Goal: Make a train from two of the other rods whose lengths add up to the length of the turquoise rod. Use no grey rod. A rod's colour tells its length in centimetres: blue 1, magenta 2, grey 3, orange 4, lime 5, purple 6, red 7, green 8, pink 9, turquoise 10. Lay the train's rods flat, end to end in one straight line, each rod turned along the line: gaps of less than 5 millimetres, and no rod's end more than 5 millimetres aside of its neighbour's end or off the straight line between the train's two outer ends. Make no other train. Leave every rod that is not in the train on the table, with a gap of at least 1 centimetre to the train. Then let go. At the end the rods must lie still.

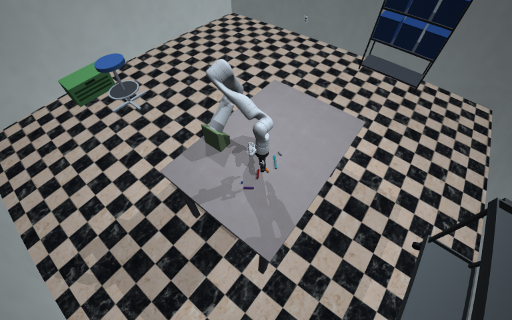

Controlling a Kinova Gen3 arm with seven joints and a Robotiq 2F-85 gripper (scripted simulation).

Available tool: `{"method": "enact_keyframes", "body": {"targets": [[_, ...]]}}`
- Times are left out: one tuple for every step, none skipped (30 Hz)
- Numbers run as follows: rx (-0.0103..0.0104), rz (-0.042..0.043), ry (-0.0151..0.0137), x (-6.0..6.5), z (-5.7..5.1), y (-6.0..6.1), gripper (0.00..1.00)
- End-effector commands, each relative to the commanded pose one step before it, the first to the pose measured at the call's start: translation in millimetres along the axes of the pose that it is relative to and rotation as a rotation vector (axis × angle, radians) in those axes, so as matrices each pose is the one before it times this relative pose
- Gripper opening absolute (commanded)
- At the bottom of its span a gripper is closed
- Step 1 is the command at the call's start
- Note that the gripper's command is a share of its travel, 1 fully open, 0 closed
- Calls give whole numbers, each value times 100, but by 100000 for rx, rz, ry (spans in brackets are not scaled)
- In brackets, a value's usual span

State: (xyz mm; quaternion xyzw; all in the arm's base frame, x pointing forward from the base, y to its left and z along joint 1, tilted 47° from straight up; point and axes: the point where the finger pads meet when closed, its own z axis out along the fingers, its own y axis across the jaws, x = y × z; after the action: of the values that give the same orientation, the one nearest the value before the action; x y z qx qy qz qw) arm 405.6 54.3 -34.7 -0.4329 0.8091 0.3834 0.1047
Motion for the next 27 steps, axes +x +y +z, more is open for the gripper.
{"method": "enact_keyframes", "body": {"targets": [[179, -114, -34, -10, -77, -46, 100], [-6, -159, 2, -4, 4, 4, 100], [-9, -232, 4, -5, 5, 6, 100], [-12, -317, 5, -7, 7, 8, 100], [-15, -411, 6, -9, 9, 11, 100], [-19, -516, 8, -12, 12, 14, 100], [-23, -628, 9, -15, 14, 16, 100], [-28, -748, 11, -18, 17, 19, 100], [-32, -875, 12, -21, 20, 23, 100], [-37, -1007, 14, -24, 23, 26, 100], [-42, -1144, 15, -27, 26, 29, 100], [0, 0, 0, 0, 0, 0, 100], [0, 0, 0, 0, 0, 0, 100], [-46, -1286, 16, -31, 29, 32, 100], [-51, -1430, 17, -35, 32, 35, 100], [-55, -1577, 18, -39, 35, 38, 100], [-60, -1725, 18, -43, 38, 40, 100], [-64, -1875, 19, -48, 41, 43, 100], [-68, -2024, 19, -52, 44, 45, 100], [-72, -2174, 18, -57, 47, 46, 100], [-75, -2322, 18, -61, 50, 48, 100], [-78, -2468, 17, -66, 52, 49, 100], [-80, -2612, 15, -71, 55, 49, 100], [-82, -2752, 14, -76, 57, 50, 100], [-83, -2890, 12, -80, 60, 49, 100], [-84, -3023, 10, -85, 62, 48, 100], [-84, -3152, 8, -90, 64, 47, 100]]}}
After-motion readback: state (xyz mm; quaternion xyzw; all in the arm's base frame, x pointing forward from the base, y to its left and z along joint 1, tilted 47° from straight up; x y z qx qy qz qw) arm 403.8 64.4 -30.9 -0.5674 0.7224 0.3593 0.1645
